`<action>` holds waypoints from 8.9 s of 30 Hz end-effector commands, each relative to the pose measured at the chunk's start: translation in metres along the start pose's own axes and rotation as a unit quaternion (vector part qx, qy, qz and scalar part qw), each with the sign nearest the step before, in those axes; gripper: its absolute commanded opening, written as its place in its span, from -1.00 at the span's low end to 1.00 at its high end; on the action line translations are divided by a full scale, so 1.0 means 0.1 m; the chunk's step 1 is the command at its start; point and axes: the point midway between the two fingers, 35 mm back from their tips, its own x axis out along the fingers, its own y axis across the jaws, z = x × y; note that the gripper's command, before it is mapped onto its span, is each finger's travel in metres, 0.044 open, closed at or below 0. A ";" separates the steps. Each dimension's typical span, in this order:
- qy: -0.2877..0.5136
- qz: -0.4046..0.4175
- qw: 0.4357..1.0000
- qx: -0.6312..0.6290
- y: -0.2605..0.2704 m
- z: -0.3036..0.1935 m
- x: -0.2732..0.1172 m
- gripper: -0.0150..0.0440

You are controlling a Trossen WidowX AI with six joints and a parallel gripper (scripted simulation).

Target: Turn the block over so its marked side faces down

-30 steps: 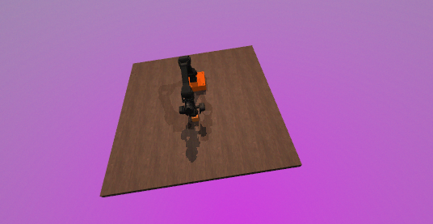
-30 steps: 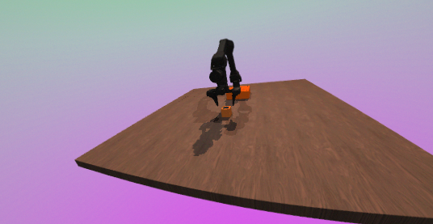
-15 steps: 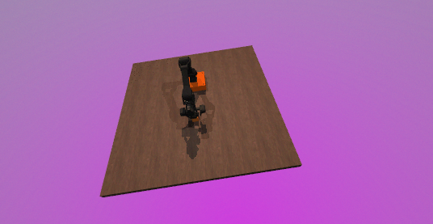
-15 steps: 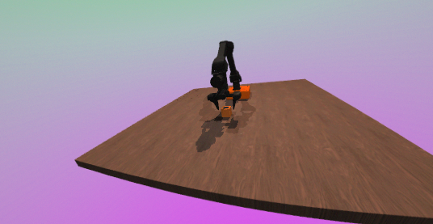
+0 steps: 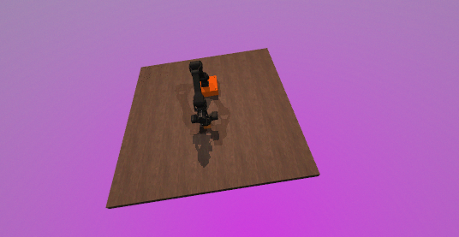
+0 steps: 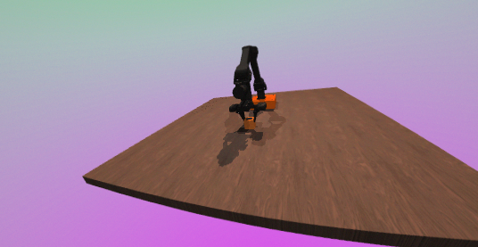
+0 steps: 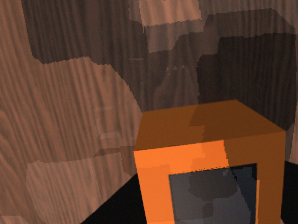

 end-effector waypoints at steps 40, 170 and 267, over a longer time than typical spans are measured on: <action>-0.101 0.002 0.995 0.000 0.00 0.04 -0.22 -0.49; -0.506 0.001 0.862 0.000 0.01 -0.07 0.06 1.00; -0.001 0.001 1.000 0.000 -0.01 0.11 0.00 0.47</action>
